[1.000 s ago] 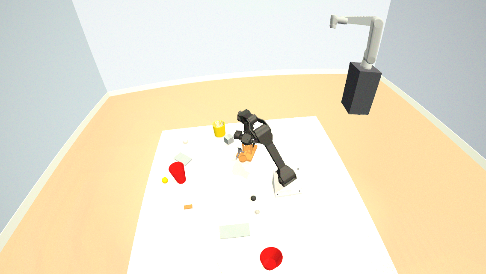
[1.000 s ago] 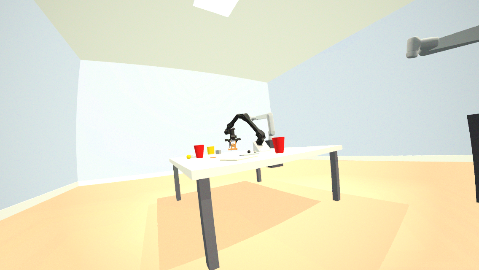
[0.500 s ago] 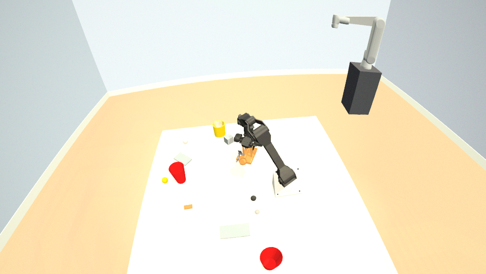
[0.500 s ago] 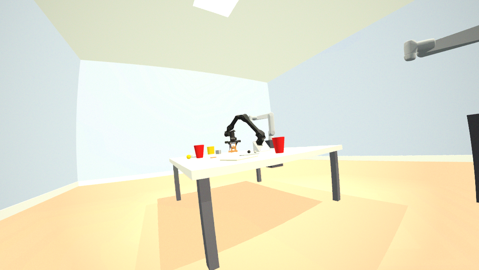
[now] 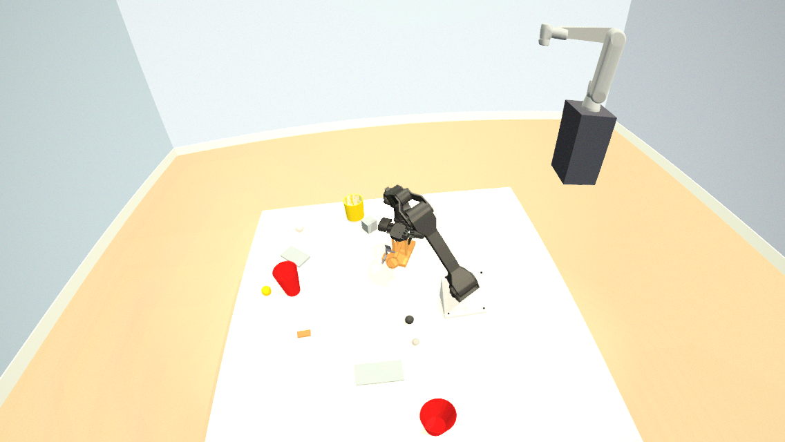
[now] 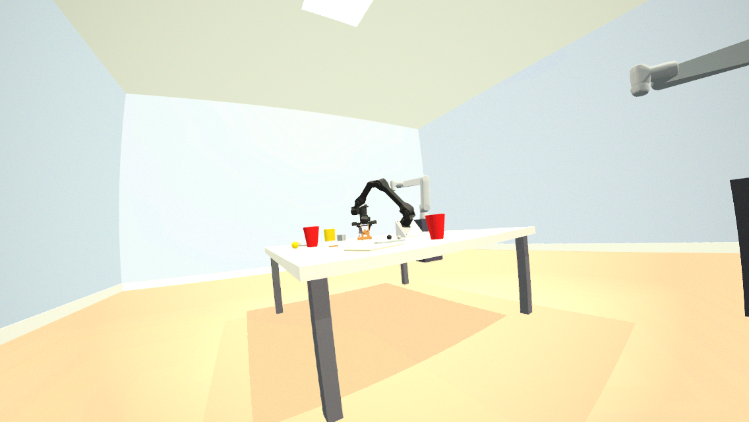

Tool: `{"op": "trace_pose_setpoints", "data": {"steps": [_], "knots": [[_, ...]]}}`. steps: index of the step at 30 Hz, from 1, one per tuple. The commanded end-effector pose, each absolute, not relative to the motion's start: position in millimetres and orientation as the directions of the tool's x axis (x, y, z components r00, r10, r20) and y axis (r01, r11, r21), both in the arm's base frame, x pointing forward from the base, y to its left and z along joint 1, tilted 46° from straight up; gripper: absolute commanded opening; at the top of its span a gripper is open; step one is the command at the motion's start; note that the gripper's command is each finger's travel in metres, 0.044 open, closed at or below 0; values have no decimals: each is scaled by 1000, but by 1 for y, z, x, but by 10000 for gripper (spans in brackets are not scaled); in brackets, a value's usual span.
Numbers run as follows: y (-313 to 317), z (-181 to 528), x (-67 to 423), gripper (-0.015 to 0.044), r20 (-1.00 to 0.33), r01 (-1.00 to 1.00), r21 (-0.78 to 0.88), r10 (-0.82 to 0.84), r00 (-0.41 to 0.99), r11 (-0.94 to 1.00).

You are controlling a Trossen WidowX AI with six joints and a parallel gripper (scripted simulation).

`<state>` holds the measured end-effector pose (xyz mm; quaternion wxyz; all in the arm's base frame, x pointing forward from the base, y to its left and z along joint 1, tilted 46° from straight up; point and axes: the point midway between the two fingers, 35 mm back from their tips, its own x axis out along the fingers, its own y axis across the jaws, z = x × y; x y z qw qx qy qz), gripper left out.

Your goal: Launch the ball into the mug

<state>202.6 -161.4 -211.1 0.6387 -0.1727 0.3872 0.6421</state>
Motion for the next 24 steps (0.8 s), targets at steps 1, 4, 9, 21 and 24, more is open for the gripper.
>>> {"op": "trace_pose_setpoints", "data": {"steps": [1, 4, 9, 21, 24], "knots": [[-162, -211, 203, 79, -717, -954, 276, 686, -124, 115], [-162, -211, 203, 157, -717, -954, 276, 686, -124, 115], [-162, -211, 203, 289, -717, -954, 276, 686, -124, 115], [-231, -140, 214, 440, -718, -953, 279, 685, -127, 116], [-222, -153, 213, 440, -718, -952, 279, 685, -120, 126]]}}
